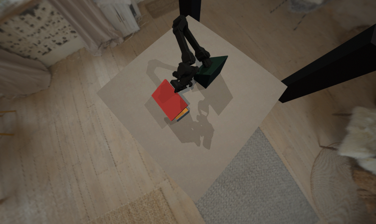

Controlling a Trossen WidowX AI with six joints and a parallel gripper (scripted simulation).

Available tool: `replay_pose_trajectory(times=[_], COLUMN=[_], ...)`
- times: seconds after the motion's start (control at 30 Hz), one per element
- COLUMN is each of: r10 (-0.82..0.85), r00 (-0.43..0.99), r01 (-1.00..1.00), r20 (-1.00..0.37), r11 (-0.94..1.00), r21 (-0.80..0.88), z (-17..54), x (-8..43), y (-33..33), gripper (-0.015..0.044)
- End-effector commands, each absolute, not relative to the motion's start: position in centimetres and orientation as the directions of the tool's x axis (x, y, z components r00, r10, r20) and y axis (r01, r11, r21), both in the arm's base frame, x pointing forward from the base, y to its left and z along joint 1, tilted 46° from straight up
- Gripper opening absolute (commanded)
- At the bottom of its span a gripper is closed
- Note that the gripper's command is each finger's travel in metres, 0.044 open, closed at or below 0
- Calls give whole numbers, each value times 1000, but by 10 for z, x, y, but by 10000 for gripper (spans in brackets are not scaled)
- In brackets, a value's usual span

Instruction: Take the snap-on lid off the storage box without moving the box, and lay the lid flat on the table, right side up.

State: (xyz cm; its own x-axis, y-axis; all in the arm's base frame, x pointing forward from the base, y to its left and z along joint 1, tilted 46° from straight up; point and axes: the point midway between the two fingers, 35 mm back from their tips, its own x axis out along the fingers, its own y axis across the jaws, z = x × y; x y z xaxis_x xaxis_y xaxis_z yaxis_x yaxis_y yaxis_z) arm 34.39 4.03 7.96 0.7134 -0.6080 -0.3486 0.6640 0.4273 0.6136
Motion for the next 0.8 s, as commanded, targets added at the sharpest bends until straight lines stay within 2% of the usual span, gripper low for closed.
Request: replay_pose_trajectory(times=[0.0, 0.77], r10=[-600, -601], r00=[720, 719], r01=[658, 659], r20=[-348, -348], r11=[431, 433], r21=[617, 615], z=[86, 118], x=[342, 329], y=[38, 7], gripper=[0, 0])
